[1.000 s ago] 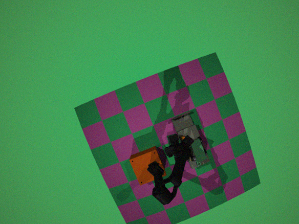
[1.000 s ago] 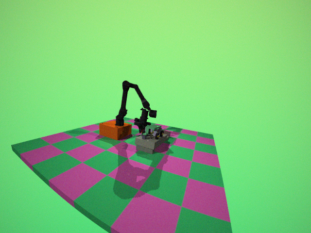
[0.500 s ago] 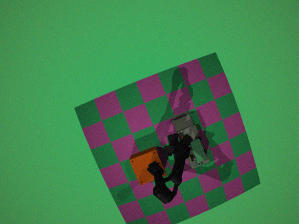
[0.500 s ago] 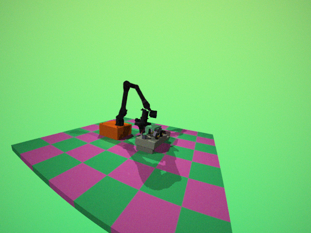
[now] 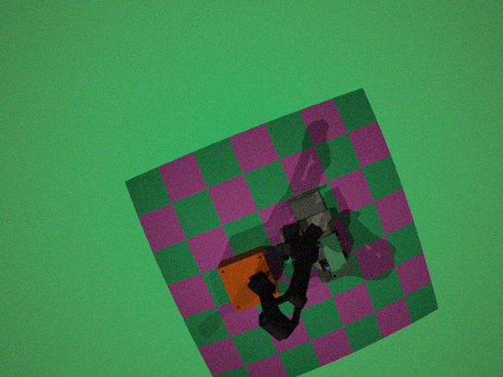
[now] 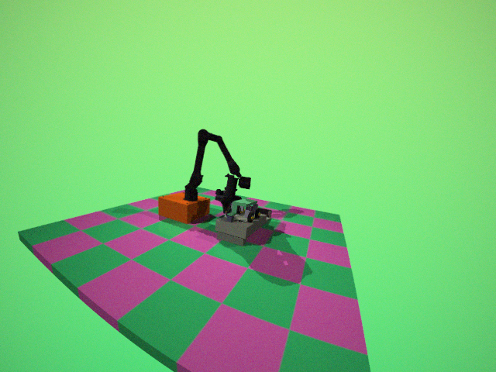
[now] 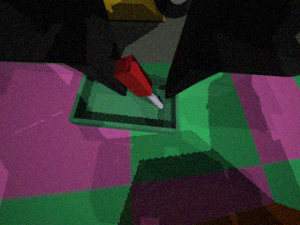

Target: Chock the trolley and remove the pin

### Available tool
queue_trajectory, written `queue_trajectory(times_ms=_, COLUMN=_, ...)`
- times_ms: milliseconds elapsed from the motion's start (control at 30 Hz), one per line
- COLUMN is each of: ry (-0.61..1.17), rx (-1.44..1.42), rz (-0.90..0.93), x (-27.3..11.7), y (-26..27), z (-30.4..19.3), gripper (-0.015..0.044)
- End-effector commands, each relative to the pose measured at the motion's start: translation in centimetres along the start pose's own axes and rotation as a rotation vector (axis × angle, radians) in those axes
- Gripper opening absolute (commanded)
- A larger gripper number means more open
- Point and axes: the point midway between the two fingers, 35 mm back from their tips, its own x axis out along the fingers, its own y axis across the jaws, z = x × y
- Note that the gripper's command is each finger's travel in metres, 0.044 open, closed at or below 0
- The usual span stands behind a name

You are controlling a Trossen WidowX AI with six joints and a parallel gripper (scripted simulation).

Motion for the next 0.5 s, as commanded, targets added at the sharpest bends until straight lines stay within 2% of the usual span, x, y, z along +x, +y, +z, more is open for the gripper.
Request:
queue_trajectory(times_ms=0, ry=0.003, rx=0.003, rz=-0.004, x=0.04, y=-0.32, z=-0.09, gripper=0.0190)
queue_trajectory(times_ms=467, ry=0.003, rx=0.003, rz=-0.004, x=0.35, y=-0.98, z=-0.09, gripper=0.0190)
